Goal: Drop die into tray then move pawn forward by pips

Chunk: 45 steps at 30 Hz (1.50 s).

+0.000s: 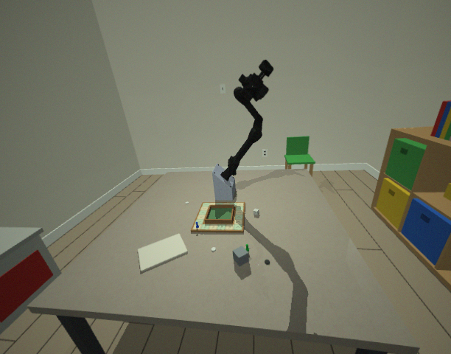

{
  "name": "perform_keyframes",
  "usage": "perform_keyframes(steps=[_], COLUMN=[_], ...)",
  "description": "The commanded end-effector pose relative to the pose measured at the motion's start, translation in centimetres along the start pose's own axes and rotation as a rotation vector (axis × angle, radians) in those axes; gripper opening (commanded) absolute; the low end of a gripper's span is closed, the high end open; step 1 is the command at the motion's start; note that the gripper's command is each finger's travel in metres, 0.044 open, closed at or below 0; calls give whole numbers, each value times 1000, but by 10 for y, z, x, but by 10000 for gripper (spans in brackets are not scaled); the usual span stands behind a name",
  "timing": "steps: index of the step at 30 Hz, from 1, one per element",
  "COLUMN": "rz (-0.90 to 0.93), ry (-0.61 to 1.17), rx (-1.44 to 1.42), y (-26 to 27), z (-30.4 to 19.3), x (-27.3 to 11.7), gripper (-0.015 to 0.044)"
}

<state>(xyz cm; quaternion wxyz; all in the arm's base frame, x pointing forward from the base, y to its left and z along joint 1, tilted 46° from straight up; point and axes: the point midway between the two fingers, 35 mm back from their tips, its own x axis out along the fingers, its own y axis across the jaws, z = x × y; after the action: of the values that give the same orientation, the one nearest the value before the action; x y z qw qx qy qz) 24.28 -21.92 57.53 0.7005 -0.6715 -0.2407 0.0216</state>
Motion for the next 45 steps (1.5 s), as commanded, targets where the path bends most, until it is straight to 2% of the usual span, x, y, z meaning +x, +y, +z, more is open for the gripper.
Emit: perform_keyframes(steps=[1,5,16,27,36,45], rz=[-2,-23,47,309,629,1025], ry=[-2,-39,-97,2,236,643], rx=[12,262,1073,1763,2177,2417], y=[1,17,101,217,312,392], z=[0,-4,8,76,167,280], x=[1,27,113,176,185,147], gripper=[374,275,275,275,275,275])
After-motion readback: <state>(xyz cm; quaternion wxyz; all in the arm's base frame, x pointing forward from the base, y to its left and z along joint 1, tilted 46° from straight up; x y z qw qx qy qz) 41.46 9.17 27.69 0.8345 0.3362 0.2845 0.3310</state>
